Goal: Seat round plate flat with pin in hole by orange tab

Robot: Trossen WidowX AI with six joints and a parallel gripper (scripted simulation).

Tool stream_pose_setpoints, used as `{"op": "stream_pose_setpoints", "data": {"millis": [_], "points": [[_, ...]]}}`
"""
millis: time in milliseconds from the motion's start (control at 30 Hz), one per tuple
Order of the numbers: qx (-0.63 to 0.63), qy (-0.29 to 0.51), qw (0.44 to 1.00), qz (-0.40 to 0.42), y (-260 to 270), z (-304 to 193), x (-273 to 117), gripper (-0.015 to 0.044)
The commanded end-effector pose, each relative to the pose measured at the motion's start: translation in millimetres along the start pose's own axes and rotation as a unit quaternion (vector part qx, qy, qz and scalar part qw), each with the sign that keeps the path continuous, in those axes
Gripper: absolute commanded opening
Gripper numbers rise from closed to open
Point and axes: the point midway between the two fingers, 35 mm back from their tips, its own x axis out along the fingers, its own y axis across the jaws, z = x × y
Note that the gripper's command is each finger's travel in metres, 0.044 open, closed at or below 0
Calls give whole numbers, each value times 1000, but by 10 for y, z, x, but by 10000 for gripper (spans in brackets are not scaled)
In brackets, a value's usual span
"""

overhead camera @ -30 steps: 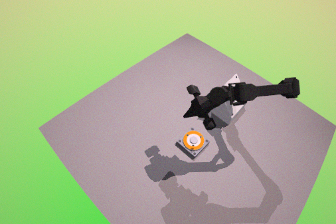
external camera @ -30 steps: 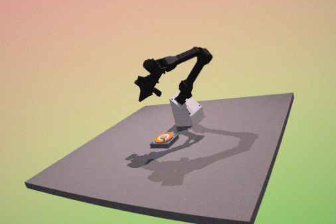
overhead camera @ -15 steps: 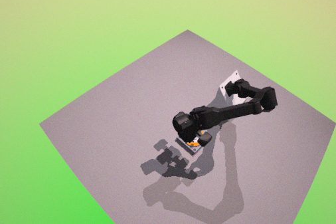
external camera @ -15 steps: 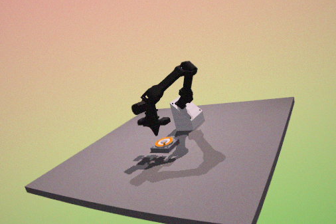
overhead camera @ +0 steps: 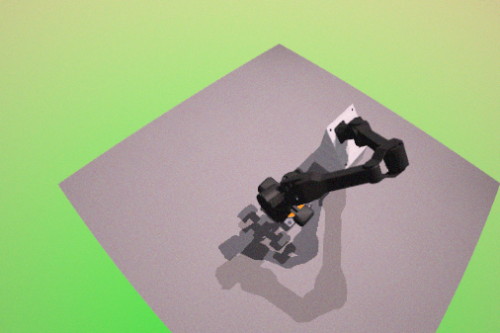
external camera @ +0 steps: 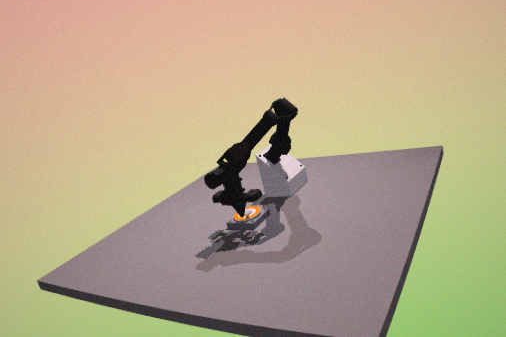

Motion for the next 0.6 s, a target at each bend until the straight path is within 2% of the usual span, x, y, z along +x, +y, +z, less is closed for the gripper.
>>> {"op": "stream_pose_setpoints", "data": {"millis": [0,567], "points": [[3,-4,1000,2,6,1,22,0],[3,-4,1000,2,207,-103,36,0]]}}
